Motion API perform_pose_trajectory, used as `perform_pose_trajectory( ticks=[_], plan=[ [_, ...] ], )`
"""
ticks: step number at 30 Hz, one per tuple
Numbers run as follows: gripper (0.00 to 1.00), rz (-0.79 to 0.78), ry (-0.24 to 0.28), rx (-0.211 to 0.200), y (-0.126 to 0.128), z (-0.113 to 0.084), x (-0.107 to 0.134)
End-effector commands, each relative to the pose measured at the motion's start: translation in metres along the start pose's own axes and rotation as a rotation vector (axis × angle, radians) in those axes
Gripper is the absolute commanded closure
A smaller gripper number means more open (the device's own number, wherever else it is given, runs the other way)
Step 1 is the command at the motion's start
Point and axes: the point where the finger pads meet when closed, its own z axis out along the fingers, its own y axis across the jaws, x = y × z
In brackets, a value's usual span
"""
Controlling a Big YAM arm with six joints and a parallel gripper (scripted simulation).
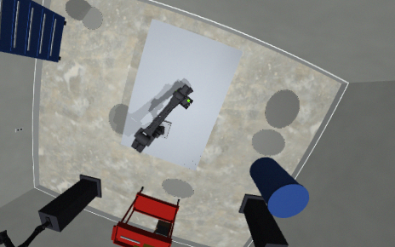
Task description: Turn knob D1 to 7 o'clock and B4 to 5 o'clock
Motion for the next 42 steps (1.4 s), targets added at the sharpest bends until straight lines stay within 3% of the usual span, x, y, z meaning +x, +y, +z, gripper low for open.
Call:
perform_pose_trajectory(
  ticks=[1,31,42],
  plan=[
    [0.0,-0.018,-0.082,-0.029,0.012,-0.042,-0.024],
    [0.0,-0.013,-0.087,-0.031,0.011,-0.129,-0.018],
    [0.0,-0.011,-0.082,-0.03,0.01,-0.148,-0.017]
  ],
)
